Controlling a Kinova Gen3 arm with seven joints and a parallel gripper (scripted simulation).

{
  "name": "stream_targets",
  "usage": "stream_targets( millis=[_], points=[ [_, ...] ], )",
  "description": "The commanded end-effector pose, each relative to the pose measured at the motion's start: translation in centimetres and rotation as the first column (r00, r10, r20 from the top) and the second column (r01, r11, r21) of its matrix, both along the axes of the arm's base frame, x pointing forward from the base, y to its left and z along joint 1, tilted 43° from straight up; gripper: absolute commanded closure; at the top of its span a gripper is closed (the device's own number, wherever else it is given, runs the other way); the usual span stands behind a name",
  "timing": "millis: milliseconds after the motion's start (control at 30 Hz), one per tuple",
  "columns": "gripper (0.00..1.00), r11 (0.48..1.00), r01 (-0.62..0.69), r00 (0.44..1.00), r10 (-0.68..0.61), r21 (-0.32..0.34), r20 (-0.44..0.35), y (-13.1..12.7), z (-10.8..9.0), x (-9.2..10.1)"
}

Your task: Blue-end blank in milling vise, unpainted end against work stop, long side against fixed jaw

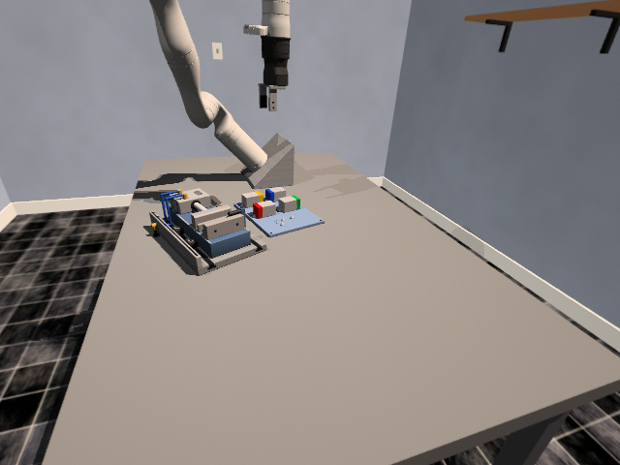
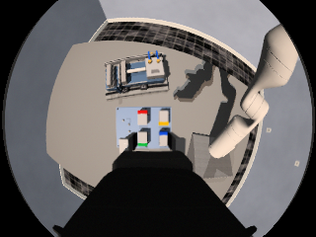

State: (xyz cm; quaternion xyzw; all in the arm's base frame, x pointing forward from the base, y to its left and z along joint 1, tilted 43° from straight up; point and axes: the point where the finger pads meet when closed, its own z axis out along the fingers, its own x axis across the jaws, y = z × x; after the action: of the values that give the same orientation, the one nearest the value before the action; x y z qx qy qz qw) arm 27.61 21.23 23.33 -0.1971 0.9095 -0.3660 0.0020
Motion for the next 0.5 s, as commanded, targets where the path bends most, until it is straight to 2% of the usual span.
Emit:
stream_targets(
  millis=[0, 467],
  points=[
    [0.0, 1.0, -0.001, 1.0, 0.001, 0.001, 0.001, 0.04, -0.07, -0.01],
    [0.0, 1.0, -0.001, 1.0, 0.001, 0.005, 0.003, 0.01, -0.5, 0.01]
  ],
)
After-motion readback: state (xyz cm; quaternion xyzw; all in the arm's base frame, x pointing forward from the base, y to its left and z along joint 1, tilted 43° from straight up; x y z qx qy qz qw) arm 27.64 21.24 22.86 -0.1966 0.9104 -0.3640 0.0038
